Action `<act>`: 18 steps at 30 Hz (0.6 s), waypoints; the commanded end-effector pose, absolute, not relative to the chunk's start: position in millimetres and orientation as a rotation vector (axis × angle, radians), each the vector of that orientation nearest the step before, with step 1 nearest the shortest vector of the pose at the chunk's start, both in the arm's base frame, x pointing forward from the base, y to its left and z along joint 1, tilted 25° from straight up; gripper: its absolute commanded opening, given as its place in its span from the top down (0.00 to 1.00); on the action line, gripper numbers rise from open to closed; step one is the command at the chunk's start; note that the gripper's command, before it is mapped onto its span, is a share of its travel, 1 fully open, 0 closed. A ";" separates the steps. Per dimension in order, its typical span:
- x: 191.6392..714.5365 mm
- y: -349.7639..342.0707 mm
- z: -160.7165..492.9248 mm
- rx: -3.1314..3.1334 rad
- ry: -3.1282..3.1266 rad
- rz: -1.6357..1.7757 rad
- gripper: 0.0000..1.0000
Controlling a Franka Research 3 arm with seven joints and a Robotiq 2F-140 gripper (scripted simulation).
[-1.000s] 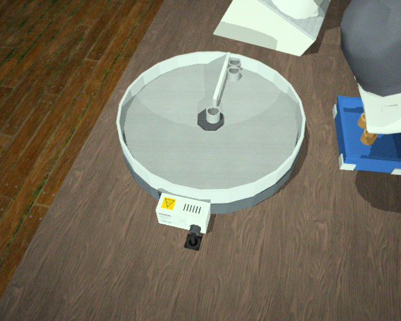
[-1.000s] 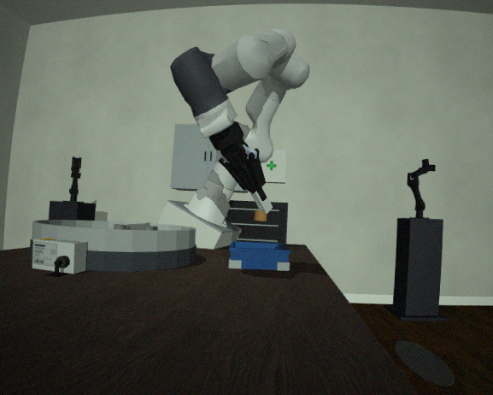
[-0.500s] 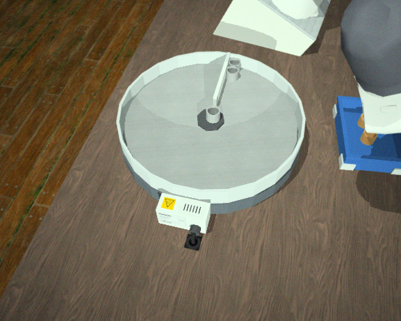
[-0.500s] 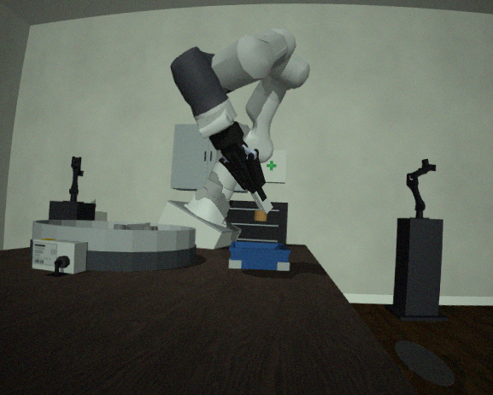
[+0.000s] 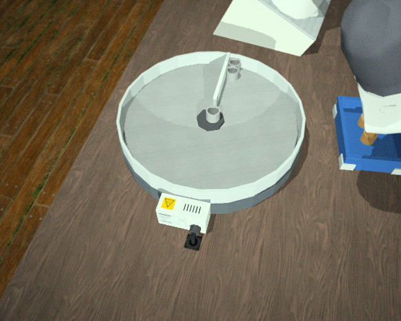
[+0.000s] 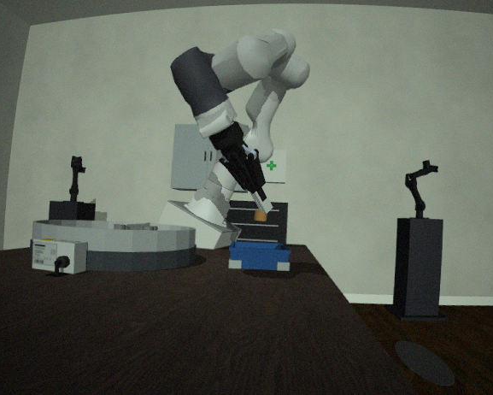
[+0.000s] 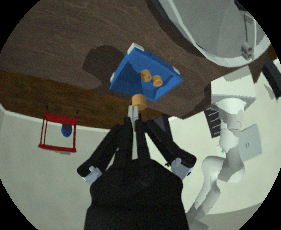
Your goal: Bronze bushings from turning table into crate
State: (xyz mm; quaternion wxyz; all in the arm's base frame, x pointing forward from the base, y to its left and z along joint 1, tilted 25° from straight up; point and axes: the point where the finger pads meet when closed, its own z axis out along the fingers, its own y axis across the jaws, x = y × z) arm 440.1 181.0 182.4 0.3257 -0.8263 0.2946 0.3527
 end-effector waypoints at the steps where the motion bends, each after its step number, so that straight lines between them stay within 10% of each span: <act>1: 442.1 181.3 183.4 -2.165 0.780 0.921 1.00; 18: 444.7 181.7 183.8 -2.165 0.780 0.921 1.00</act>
